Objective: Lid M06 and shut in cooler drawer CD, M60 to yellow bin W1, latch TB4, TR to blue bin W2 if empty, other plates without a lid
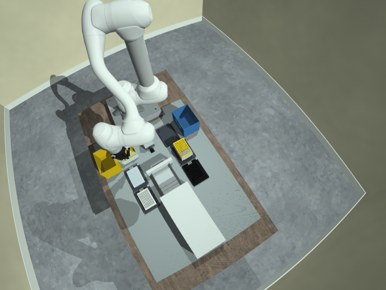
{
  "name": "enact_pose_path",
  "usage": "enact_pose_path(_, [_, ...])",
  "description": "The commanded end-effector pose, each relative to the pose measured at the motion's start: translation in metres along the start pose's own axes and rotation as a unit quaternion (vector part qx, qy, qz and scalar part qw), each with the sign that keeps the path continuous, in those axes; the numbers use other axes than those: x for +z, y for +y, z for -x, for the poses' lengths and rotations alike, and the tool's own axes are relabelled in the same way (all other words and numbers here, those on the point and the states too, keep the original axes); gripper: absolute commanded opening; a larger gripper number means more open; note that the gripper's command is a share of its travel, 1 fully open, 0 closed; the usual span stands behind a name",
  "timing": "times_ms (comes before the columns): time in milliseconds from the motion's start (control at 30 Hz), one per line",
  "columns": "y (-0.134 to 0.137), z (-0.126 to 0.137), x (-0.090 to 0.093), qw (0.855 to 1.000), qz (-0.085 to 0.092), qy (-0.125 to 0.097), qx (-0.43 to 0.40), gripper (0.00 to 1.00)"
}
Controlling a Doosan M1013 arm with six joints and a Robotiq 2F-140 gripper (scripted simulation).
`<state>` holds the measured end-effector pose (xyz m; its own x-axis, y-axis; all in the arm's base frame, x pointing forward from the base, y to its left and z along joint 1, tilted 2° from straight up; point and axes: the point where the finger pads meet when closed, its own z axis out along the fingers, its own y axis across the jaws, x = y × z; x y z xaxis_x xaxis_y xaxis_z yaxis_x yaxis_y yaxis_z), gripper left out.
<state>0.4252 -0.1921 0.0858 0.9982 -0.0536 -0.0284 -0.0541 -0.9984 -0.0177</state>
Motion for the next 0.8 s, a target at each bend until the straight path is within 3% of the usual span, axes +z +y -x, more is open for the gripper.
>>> enact_pose_path(0, [0.0,0.005,-0.001,1.0,0.0,0.0,0.0,0.0])
enact_pose_path(767, [0.0,0.032,-0.005,1.0,0.0,0.0,0.0,0.0])
